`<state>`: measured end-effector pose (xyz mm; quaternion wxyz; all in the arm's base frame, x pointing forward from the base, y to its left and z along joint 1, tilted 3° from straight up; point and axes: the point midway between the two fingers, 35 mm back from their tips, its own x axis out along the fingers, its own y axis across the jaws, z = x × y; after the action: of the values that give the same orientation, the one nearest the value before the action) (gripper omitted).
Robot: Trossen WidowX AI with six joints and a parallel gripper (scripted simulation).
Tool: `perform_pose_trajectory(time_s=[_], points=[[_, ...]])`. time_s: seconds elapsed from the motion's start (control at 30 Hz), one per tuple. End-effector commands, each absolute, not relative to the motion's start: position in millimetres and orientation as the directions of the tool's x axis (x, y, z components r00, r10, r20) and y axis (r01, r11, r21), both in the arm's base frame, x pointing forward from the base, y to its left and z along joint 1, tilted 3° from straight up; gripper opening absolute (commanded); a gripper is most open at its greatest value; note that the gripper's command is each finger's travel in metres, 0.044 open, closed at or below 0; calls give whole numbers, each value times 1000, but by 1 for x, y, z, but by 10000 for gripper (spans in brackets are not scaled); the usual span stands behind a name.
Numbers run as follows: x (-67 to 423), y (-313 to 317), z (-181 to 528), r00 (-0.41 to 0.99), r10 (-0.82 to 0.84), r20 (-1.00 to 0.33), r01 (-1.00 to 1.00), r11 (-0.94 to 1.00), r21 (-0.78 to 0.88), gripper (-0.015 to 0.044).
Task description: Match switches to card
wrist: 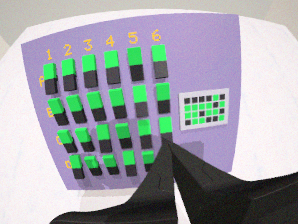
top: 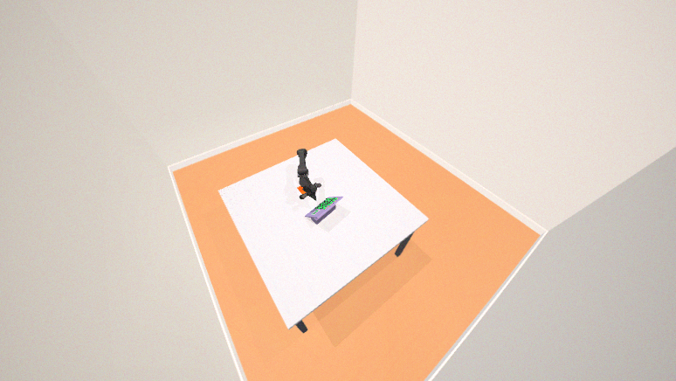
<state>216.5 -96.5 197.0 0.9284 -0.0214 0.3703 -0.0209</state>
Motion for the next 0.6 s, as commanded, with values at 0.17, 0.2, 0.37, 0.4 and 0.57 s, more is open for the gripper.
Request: perform_pose_trajectory(time_s=[0.17, 0.2, 0.37, 0.4, 0.57], points=[[199, -80, 175, 723, -47, -690, 17, 999, -50, 0], [203, -81, 171, 726, -47, -687, 17, 999, -50, 0], [222, -81, 152, 741, -46, -670, 17, 999, -50, 0], [222, -81, 152, 741, -46, -670, 17, 999, -50, 0], [226, -82, 149, 741, -46, -670, 17, 999, -49, 0]])
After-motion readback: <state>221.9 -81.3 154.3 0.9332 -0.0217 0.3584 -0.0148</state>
